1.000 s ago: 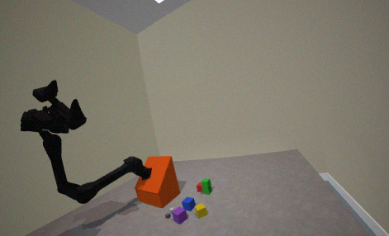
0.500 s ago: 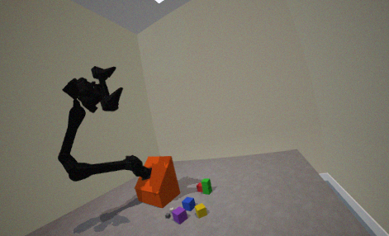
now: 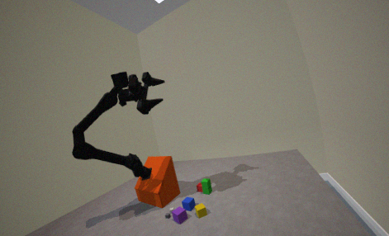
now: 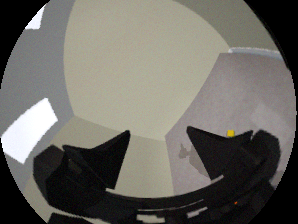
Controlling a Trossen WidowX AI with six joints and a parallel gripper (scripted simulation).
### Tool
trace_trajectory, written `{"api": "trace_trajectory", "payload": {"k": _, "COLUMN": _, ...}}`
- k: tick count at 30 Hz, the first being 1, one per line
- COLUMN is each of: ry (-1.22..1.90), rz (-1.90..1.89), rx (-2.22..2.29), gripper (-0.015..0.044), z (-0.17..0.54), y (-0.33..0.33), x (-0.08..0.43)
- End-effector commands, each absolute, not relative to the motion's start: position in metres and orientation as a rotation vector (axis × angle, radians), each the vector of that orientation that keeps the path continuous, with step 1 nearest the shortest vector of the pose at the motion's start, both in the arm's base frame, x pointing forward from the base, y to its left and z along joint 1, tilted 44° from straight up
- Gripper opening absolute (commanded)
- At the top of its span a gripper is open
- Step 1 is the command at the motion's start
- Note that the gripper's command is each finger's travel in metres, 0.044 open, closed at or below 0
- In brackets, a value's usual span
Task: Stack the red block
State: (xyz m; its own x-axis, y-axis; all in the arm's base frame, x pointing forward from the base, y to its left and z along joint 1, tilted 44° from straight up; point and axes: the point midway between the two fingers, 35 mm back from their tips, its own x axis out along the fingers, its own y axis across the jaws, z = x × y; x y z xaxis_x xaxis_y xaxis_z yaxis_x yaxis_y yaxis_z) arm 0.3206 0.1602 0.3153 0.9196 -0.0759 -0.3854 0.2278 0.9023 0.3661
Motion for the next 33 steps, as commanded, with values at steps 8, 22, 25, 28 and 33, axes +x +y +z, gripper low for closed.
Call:
{"api": "trace_trajectory", "payload": {"k": 8, "ry": 0.651, "rz": -0.321, "rx": 0.095, "gripper": 0.044, "z": 0.194, "y": 0.146, "x": 0.352}}
{"api": "trace_trajectory", "payload": {"k": 22, "ry": 0.99, "rz": -0.487, "rx": -0.159, "gripper": 0.044, "z": 0.067, "y": 0.106, "x": 0.355}}
{"api": "trace_trajectory", "payload": {"k": 25, "ry": 1.07, "rz": -0.53, "rx": -0.197, "gripper": 0.044, "z": 0.04, "y": 0.094, "x": 0.35}}
{"api": "trace_trajectory", "payload": {"k": 28, "ry": 1.152, "rz": -0.574, "rx": -0.233, "gripper": 0.044, "z": 0.015, "y": 0.081, "x": 0.343}}
{"api": "trace_trajectory", "payload": {"k": 33, "ry": 1.291, "rz": -0.647, "rx": -0.29, "gripper": 0.044, "z": -0.025, "y": 0.058, "x": 0.325}}
